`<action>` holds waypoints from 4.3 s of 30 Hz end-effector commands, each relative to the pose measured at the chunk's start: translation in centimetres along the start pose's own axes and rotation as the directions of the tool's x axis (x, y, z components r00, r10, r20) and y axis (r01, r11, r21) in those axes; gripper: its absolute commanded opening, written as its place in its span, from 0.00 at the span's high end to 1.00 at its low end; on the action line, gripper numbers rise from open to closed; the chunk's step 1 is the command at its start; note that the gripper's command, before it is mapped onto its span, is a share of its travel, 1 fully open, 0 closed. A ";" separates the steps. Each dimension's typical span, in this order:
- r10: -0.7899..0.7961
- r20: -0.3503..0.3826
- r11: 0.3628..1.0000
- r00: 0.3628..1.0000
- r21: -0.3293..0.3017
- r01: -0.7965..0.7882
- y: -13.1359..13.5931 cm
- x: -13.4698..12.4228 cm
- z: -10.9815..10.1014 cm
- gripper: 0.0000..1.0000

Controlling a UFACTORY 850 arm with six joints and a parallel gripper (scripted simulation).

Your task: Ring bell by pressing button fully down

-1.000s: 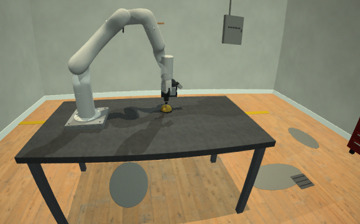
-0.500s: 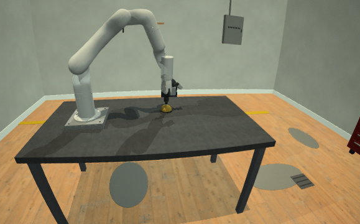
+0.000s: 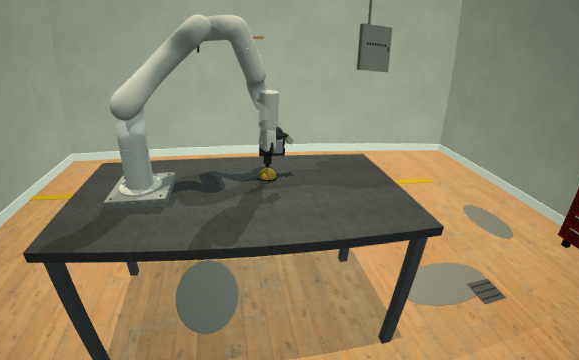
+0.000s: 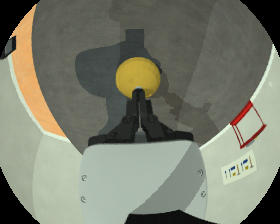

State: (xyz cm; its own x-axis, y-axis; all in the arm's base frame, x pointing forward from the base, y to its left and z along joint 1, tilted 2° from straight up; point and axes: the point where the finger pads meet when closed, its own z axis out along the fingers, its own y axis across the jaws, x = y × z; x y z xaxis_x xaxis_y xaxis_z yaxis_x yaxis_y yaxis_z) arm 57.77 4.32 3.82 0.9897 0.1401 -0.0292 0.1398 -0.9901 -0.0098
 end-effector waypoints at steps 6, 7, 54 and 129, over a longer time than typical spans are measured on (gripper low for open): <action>0.000 -0.002 1.000 1.000 0.000 0.000 0.0 0.1 0.7 1.00; 0.000 -0.002 1.000 1.000 0.000 0.000 0.0 0.1 0.7 1.00; 0.000 -0.002 1.000 1.000 0.000 0.000 0.0 0.1 1.1 1.00; 0.000 -0.002 1.000 1.000 0.000 0.000 0.0 0.1 -5.9 1.00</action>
State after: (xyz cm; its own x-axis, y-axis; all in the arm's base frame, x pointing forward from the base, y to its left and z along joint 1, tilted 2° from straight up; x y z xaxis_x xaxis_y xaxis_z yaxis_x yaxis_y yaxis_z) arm 57.92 4.29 9.65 0.9897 0.1401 -0.0295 0.1398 -0.9901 -0.0098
